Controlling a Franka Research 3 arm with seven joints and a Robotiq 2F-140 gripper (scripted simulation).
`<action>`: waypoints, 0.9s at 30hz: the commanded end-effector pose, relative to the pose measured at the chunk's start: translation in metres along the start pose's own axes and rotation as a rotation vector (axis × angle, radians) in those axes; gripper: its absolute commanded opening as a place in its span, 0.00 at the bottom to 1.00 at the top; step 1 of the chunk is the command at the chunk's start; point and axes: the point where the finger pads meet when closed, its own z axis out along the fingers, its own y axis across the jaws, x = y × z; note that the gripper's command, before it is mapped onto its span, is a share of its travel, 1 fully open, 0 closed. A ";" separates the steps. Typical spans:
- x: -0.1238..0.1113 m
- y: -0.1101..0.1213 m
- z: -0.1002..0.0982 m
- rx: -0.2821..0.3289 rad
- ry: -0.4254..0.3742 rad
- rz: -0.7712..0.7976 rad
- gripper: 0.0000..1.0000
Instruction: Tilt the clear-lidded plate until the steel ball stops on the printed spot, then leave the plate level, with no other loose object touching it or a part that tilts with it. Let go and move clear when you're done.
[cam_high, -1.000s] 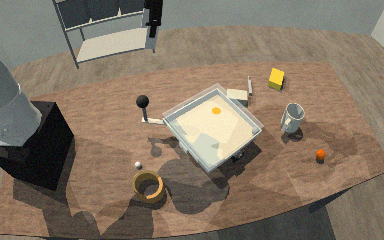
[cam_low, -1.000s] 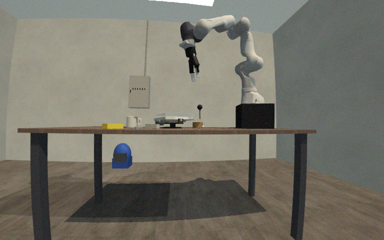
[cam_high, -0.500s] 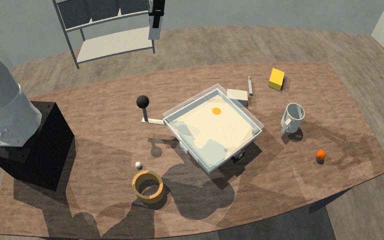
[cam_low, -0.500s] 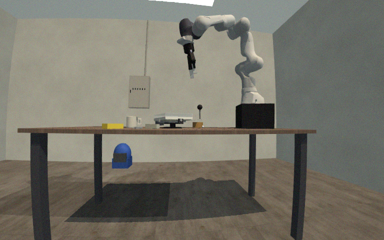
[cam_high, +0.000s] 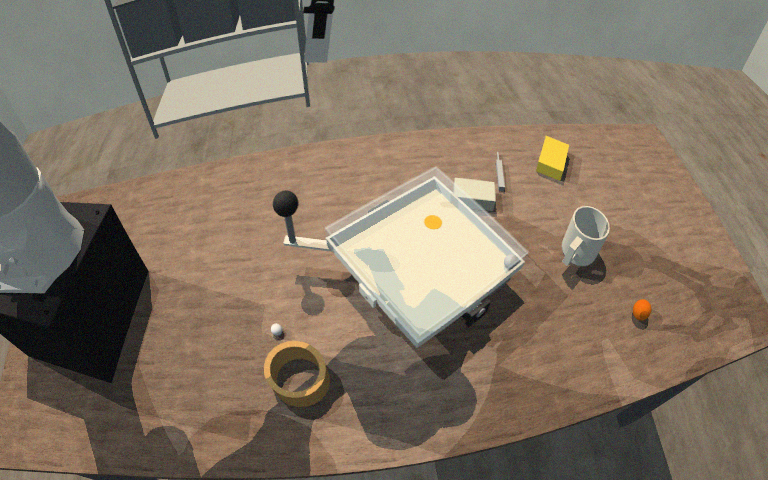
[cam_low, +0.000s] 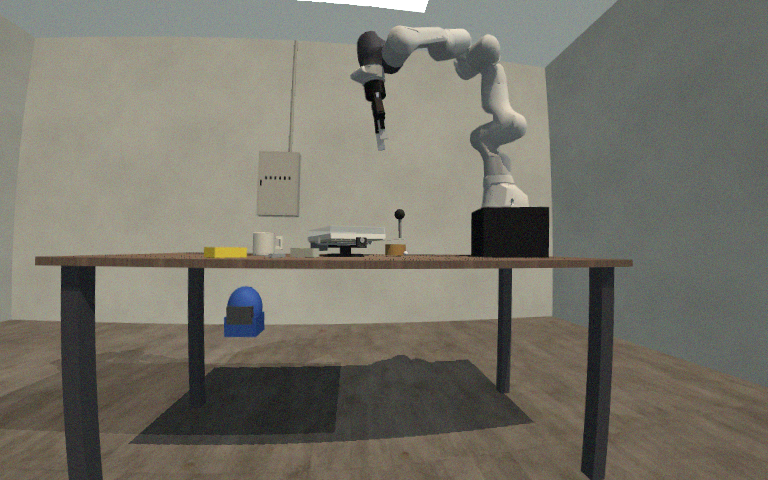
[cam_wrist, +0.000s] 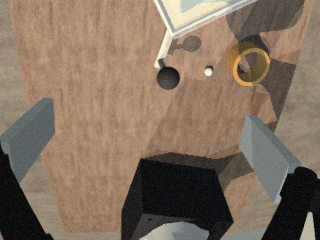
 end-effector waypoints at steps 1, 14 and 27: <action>-0.002 0.002 -0.004 0.002 -0.011 0.062 1.00; -0.002 0.002 -0.004 0.002 -0.011 0.062 1.00; 0.007 0.010 -0.037 0.019 0.017 0.167 1.00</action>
